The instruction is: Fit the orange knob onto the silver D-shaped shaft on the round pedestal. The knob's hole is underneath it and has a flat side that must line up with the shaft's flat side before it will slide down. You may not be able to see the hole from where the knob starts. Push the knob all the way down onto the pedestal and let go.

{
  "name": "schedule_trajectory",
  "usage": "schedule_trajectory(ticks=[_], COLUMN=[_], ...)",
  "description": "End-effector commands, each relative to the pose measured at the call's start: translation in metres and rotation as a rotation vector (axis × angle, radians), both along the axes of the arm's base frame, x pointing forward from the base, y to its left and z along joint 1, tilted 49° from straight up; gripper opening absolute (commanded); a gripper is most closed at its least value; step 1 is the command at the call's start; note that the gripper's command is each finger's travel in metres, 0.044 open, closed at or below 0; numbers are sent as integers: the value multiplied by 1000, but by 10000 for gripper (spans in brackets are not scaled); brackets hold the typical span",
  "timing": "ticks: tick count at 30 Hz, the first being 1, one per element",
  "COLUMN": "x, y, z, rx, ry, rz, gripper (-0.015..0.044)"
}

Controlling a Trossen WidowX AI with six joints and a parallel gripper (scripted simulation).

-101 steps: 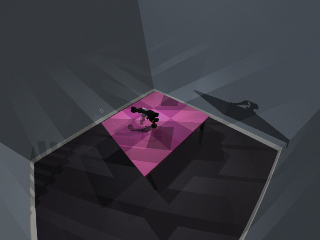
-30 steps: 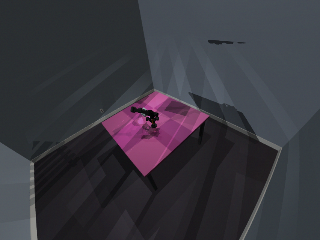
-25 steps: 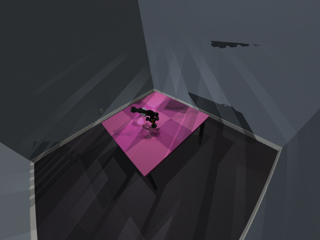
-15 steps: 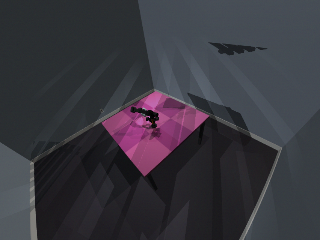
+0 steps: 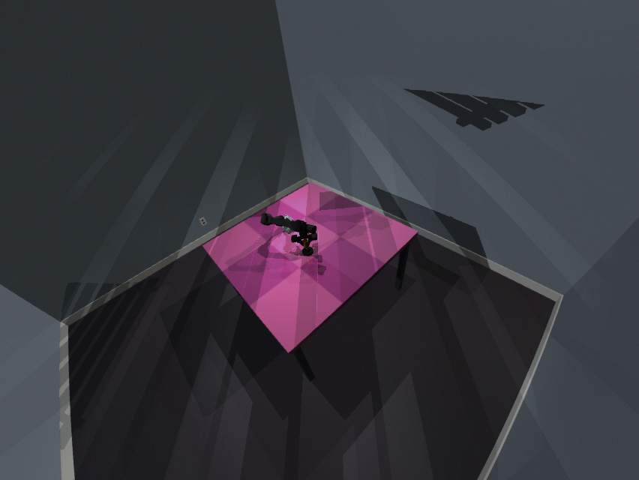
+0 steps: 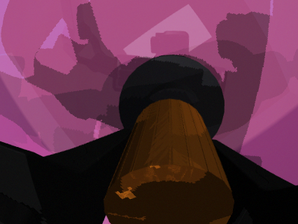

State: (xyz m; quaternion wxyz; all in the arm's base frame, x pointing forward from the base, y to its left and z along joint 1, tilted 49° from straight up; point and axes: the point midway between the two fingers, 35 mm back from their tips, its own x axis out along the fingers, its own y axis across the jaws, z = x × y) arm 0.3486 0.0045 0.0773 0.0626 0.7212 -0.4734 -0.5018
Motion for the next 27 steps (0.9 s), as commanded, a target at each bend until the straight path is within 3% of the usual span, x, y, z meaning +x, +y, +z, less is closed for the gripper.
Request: schedule_trajectory(ticks=[1, 27], x=[3, 0], y=[3, 0], z=[1, 1], rx=[-5, -5], ry=[78, 78], rz=[78, 78], gripper=[0, 0])
